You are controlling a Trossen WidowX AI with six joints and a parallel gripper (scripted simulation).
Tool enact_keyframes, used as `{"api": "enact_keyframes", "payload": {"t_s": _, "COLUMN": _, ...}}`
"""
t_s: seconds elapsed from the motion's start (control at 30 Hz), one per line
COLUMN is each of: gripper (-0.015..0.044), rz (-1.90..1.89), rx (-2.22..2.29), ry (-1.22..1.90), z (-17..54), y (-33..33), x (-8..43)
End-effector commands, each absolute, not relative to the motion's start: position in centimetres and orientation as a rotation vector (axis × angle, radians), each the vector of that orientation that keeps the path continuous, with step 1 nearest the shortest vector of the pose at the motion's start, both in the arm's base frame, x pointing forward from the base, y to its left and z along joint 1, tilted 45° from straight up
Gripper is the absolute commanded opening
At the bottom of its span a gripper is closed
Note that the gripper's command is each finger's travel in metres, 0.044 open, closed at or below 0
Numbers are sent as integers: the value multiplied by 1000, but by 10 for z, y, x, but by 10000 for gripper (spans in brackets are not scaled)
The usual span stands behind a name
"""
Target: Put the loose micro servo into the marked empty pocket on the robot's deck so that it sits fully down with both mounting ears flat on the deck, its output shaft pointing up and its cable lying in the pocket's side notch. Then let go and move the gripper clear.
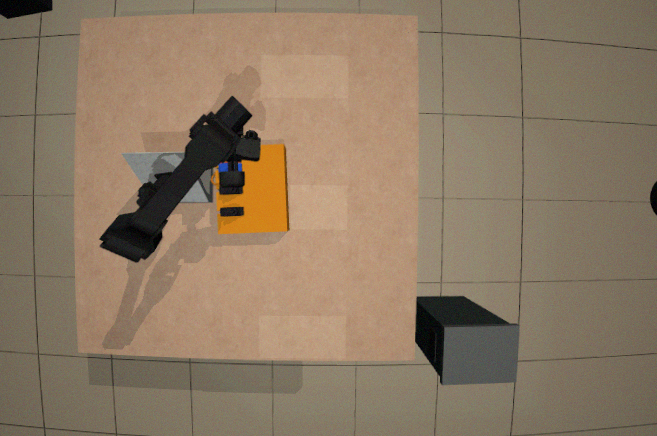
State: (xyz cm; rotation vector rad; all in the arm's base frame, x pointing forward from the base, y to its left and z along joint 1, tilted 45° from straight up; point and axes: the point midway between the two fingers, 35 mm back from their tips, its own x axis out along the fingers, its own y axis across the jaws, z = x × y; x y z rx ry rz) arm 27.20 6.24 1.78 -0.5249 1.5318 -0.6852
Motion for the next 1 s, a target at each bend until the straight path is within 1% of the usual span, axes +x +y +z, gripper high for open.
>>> {"api": "enact_keyframes", "payload": {"t_s": 0.0, "gripper": 440, "rz": -689, "rx": -536, "ry": 1539, "z": 27, "y": 64, "x": 291}}
{"api": "enact_keyframes", "payload": {"t_s": 0.13, "gripper": 440, "rz": -689, "rx": -533, "ry": 1537, "z": 32, "y": 70, "x": 291}}
{"api": "enact_keyframes", "payload": {"t_s": 0.33, "gripper": 440, "rz": -689, "rx": -520, "ry": 1529, "z": 63, "y": 98, "x": 286}}
{"api": "enact_keyframes", "payload": {"t_s": 0.97, "gripper": 440, "rz": -689, "rx": -520, "ry": 1529, "z": 63, "y": 98, "x": 286}}
